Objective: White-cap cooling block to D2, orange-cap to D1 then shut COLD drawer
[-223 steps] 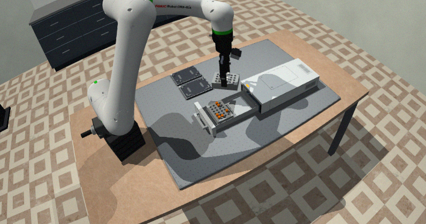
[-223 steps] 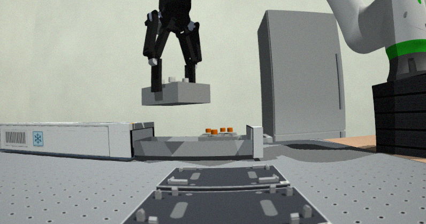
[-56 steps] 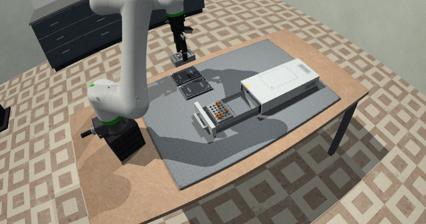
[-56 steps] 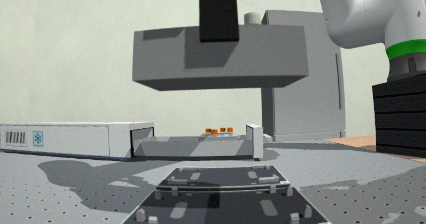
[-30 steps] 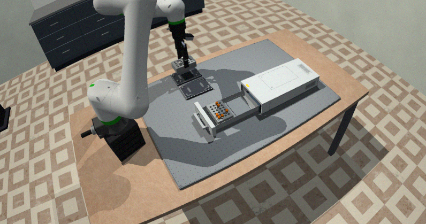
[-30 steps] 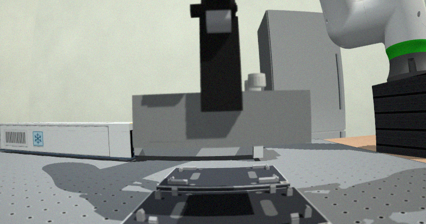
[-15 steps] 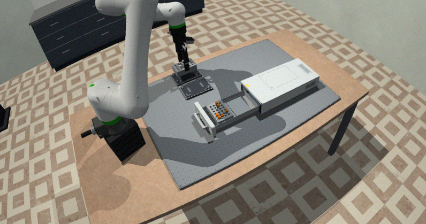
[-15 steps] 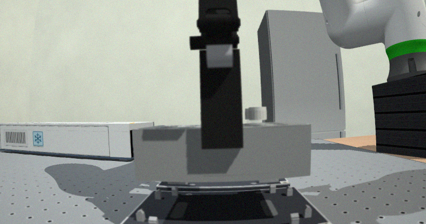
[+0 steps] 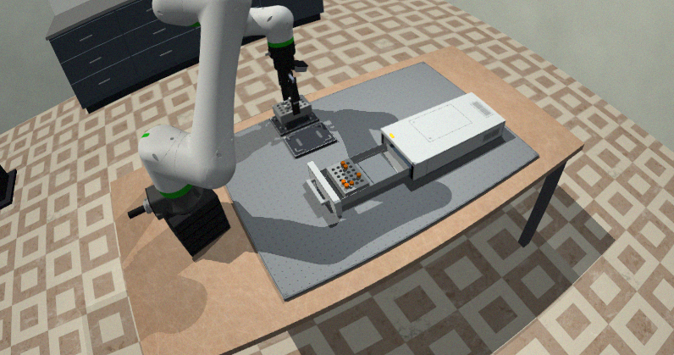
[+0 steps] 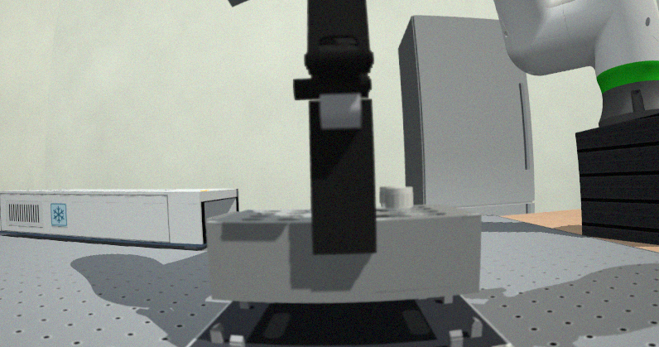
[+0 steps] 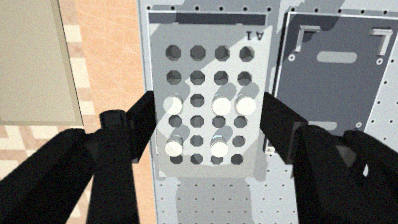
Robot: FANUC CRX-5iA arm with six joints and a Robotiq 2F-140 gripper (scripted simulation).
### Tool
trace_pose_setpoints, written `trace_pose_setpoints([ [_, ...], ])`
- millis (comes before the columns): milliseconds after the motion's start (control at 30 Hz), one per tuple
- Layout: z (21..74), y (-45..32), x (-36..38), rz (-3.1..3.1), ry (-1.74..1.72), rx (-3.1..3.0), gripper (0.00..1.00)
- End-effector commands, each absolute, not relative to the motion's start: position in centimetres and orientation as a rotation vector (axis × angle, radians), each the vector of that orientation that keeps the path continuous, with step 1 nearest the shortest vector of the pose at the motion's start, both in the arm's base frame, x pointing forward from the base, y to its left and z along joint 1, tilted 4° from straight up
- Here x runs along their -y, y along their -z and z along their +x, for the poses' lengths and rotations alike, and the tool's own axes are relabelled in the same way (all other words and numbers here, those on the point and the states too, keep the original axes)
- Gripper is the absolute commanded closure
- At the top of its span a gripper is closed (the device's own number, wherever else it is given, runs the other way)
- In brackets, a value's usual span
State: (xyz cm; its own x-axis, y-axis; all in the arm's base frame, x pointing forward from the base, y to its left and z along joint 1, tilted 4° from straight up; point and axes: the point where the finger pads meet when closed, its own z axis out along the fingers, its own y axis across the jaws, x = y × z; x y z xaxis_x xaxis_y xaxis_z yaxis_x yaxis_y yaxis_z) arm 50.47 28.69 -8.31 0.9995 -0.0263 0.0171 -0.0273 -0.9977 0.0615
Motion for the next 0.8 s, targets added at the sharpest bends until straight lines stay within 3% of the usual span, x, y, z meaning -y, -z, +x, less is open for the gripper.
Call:
trace_pose_setpoints([
  [0, 50.5, 8.4, -28.7, 3.08, -0.028, 0.041, 0.9],
  [767, 50.5, 7.6, -28.8, 3.08, -0.028, 0.041, 0.9],
])
